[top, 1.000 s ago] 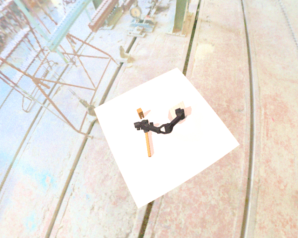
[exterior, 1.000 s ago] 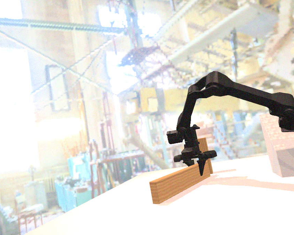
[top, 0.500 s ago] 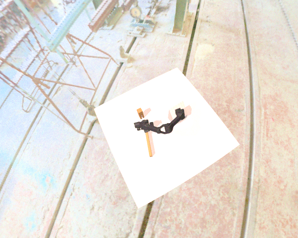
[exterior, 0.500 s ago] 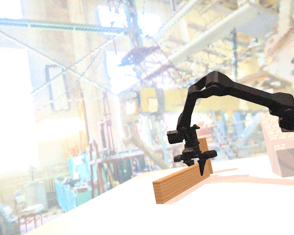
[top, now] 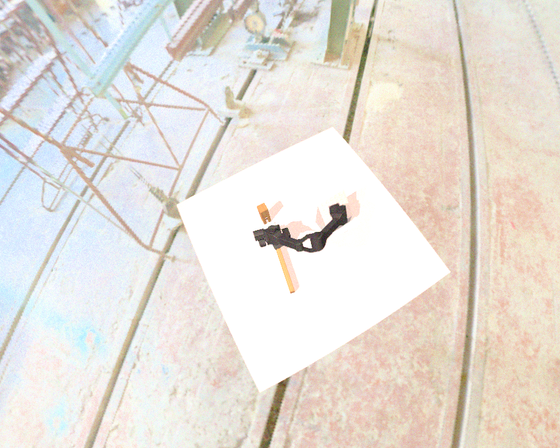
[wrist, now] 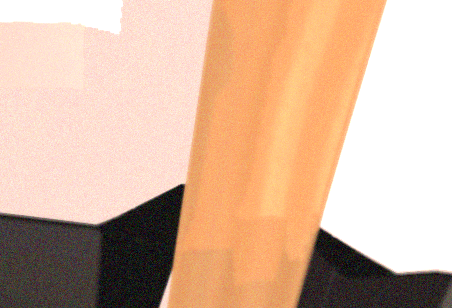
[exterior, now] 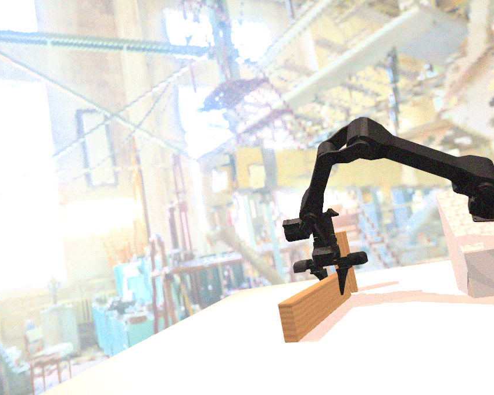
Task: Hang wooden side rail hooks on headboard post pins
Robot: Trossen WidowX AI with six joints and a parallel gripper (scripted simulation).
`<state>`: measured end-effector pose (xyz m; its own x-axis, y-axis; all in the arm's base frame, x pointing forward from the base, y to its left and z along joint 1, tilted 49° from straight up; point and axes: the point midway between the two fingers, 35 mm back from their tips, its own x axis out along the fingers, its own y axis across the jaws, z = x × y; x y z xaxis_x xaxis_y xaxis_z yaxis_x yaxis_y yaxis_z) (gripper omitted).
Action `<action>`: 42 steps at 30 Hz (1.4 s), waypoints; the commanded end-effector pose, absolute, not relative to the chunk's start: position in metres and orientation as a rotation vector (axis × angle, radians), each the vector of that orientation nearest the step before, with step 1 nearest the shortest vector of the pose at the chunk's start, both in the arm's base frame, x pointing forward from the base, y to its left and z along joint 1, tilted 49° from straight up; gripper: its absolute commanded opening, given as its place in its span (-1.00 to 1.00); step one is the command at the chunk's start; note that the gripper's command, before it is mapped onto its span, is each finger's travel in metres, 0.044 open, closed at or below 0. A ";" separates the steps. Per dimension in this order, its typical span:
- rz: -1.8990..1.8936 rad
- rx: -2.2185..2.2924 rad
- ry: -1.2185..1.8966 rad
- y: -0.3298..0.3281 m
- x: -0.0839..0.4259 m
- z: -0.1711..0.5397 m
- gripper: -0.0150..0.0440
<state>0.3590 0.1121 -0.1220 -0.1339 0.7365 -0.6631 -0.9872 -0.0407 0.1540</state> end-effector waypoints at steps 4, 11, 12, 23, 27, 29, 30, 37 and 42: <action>1.618 -0.536 0.627 0.112 0.350 -0.121 -0.49; 1.641 -0.581 0.580 0.111 0.343 -0.121 -0.49; 1.645 -0.587 0.573 0.110 0.342 -0.121 -0.49; 1.641 -0.582 0.579 0.110 0.343 -0.121 -0.49; 1.646 -0.590 0.570 0.110 0.343 -0.121 -0.49; 1.655 -0.608 0.550 0.110 0.343 -0.121 -0.49; 1.658 -0.614 0.544 0.110 0.343 -0.121 -0.49; 1.659 -0.616 0.542 0.109 0.343 -0.120 -0.49; 1.659 -0.616 0.542 0.109 0.344 -0.119 -0.49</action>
